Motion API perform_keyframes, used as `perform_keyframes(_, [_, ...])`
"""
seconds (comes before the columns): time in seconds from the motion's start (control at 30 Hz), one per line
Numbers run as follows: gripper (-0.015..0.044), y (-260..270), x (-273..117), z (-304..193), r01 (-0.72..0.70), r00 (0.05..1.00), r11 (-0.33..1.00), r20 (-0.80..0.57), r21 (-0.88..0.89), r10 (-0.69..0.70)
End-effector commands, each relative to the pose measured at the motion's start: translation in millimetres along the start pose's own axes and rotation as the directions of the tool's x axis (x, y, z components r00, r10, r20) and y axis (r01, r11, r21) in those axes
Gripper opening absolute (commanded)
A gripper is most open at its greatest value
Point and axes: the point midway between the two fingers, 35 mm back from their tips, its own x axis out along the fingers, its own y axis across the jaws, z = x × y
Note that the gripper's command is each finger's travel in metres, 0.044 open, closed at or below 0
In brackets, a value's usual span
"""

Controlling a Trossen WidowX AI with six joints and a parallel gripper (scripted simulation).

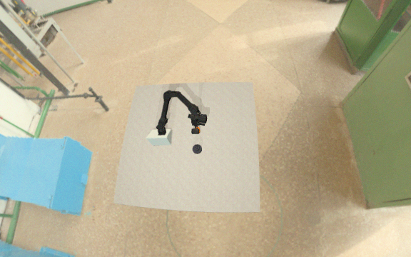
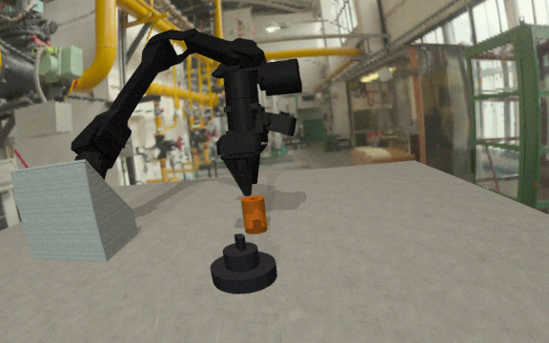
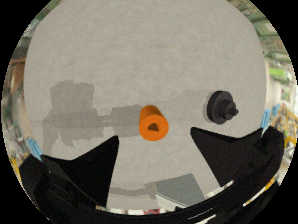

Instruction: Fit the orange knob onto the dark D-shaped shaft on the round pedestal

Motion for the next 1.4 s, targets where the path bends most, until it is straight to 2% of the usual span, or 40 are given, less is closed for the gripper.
perform_keyframes(0.0, [0.044, -0.6, 6.8, 0.5, -0.006, 1.0, 1.0, -0.001, 0.008, 0.006])
perform_keyframes(1.33, [0.044, 0.8, 68.3, -0.7, -0.01, 1.0, 1.0, -0.001, 0.008, 0.01])
perform_keyframes(1.37, [0.0414, 0.8, 68.3, -0.7, -0.01, 1.0, 1.0, -0.001, 0.008, 0.01])
